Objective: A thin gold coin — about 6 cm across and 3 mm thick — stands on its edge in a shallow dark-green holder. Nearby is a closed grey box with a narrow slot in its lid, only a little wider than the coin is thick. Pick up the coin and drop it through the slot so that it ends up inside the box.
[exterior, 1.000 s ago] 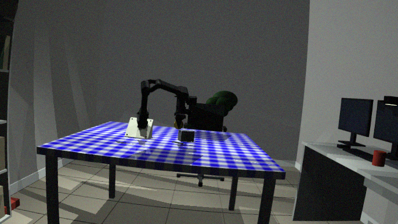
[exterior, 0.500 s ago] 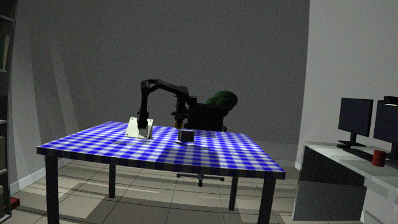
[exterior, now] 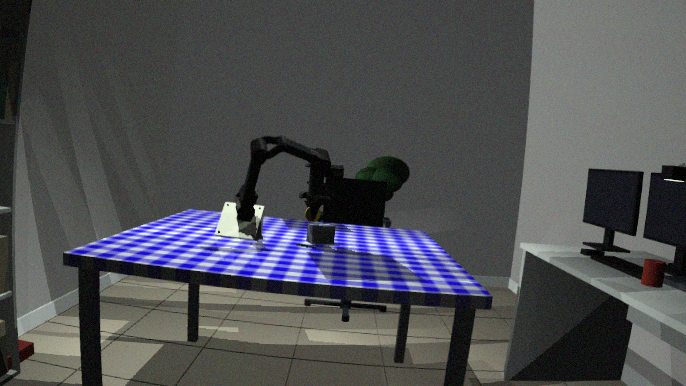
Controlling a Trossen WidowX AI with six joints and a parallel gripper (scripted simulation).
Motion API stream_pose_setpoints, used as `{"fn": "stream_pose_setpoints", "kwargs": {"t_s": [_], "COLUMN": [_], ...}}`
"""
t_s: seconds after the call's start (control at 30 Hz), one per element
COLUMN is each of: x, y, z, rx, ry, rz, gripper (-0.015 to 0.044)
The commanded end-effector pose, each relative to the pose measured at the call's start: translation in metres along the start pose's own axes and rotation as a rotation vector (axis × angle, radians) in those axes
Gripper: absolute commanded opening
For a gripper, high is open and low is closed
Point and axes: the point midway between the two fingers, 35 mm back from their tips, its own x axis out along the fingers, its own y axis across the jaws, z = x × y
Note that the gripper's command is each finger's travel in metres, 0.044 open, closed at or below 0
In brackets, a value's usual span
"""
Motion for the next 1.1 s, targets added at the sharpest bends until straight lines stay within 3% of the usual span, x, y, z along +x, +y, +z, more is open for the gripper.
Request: {"fn": "stream_pose_setpoints", "kwargs": {"t_s": [0.0,1.07], "x": [-0.002,-0.001], "y": [0.005,0.061], "z": [0.011,0.068], "rx": [0.007,0.004], "ry": [-0.008,-0.009], "rz": [0.004,0.004], "gripper": [0.0000,0.0000]}}
